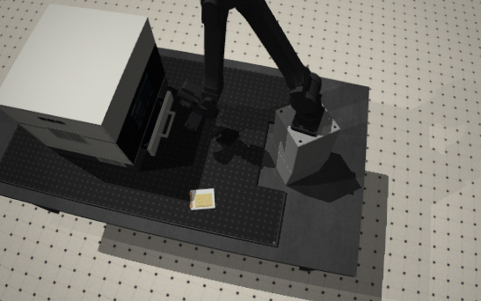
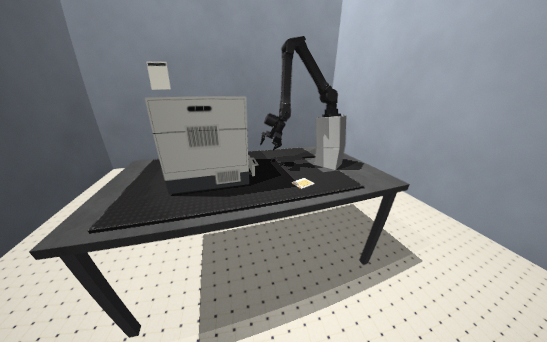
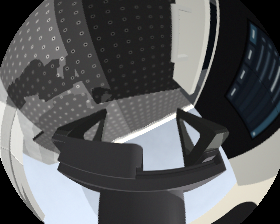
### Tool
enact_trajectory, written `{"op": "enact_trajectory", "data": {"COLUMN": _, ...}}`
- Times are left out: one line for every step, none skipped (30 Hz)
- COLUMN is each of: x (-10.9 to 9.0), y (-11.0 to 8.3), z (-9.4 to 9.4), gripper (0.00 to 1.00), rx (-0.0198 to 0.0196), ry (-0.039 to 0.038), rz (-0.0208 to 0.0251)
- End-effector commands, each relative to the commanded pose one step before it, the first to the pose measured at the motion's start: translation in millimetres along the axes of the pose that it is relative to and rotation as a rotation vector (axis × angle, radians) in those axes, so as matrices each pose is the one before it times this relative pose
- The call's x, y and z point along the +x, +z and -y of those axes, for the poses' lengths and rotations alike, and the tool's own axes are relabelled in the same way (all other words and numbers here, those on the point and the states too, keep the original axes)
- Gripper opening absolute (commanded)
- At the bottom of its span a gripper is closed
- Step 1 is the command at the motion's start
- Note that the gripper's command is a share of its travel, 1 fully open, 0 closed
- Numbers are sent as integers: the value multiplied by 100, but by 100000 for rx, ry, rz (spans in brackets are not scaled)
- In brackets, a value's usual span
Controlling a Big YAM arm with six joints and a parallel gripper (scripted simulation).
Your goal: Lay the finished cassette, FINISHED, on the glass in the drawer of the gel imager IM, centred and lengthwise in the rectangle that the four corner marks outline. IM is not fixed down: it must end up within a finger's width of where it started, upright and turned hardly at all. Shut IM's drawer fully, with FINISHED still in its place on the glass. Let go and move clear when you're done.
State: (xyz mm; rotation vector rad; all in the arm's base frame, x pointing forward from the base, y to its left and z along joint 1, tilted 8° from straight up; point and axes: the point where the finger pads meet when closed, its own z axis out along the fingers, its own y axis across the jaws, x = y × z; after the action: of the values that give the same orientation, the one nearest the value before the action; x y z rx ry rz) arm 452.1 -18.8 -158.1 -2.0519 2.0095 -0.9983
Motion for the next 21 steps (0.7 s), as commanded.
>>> {"op": "enact_trajectory", "data": {"x": 25, "y": -106, "z": 314, "gripper": 100, "rx": 641, "ry": 241, "rz": 11}}
{"op": "enact_trajectory", "data": {"x": 0, "y": 0, "z": 0, "gripper": 100, "rx": 0, "ry": 0, "rz": 0}}
{"op": "enact_trajectory", "data": {"x": 0, "y": 0, "z": 0, "gripper": 100, "rx": 0, "ry": 0, "rz": 0}}
{"op": "enact_trajectory", "data": {"x": 0, "y": 0, "z": 0, "gripper": 100, "rx": 0, "ry": 0, "rz": 0}}
{"op": "enact_trajectory", "data": {"x": 0, "y": 0, "z": 0, "gripper": 100, "rx": 0, "ry": 0, "rz": 0}}
{"op": "enact_trajectory", "data": {"x": 0, "y": 0, "z": 0, "gripper": 100, "rx": 0, "ry": 0, "rz": 0}}
{"op": "enact_trajectory", "data": {"x": 0, "y": 0, "z": 0, "gripper": 100, "rx": 0, "ry": 0, "rz": 0}}
{"op": "enact_trajectory", "data": {"x": 0, "y": 0, "z": 0, "gripper": 100, "rx": 0, "ry": 0, "rz": 0}}
{"op": "enact_trajectory", "data": {"x": 0, "y": 0, "z": 0, "gripper": 100, "rx": 0, "ry": 0, "rz": 0}}
{"op": "enact_trajectory", "data": {"x": 0, "y": 0, "z": 0, "gripper": 100, "rx": 0, "ry": 0, "rz": 0}}
{"op": "enact_trajectory", "data": {"x": 0, "y": 0, "z": 0, "gripper": 100, "rx": 0, "ry": 0, "rz": 0}}
{"op": "enact_trajectory", "data": {"x": 0, "y": 0, "z": 0, "gripper": 100, "rx": 0, "ry": 0, "rz": 0}}
{"op": "enact_trajectory", "data": {"x": 0, "y": 0, "z": 0, "gripper": 100, "rx": 0, "ry": 0, "rz": 0}}
{"op": "enact_trajectory", "data": {"x": 0, "y": 0, "z": 0, "gripper": 100, "rx": 0, "ry": 0, "rz": 0}}
{"op": "enact_trajectory", "data": {"x": 0, "y": 0, "z": 0, "gripper": 100, "rx": 0, "ry": 0, "rz": 0}}
{"op": "enact_trajectory", "data": {"x": 0, "y": 0, "z": 0, "gripper": 100, "rx": 0, "ry": 0, "rz": 0}}
{"op": "enact_trajectory", "data": {"x": 0, "y": 0, "z": 0, "gripper": 100, "rx": 0, "ry": 0, "rz": 0}}
{"op": "enact_trajectory", "data": {"x": 113, "y": -984, "z": 504, "gripper": 100, "rx": 370, "ry": 106, "rz": 234}}
{"op": "enact_trajectory", "data": {"x": -100, "y": -524, "z": 243, "gripper": 100, "rx": 227, "ry": 58, "rz": 229}}
{"op": "enact_trajectory", "data": {"x": 156, "y": -428, "z": 202, "gripper": 100, "rx": 0, "ry": 41, "rz": -84}}
{"op": "enact_trajectory", "data": {"x": 152, "y": -429, "z": 203, "gripper": 100, "rx": 1, "ry": 2, "rz": -56}}
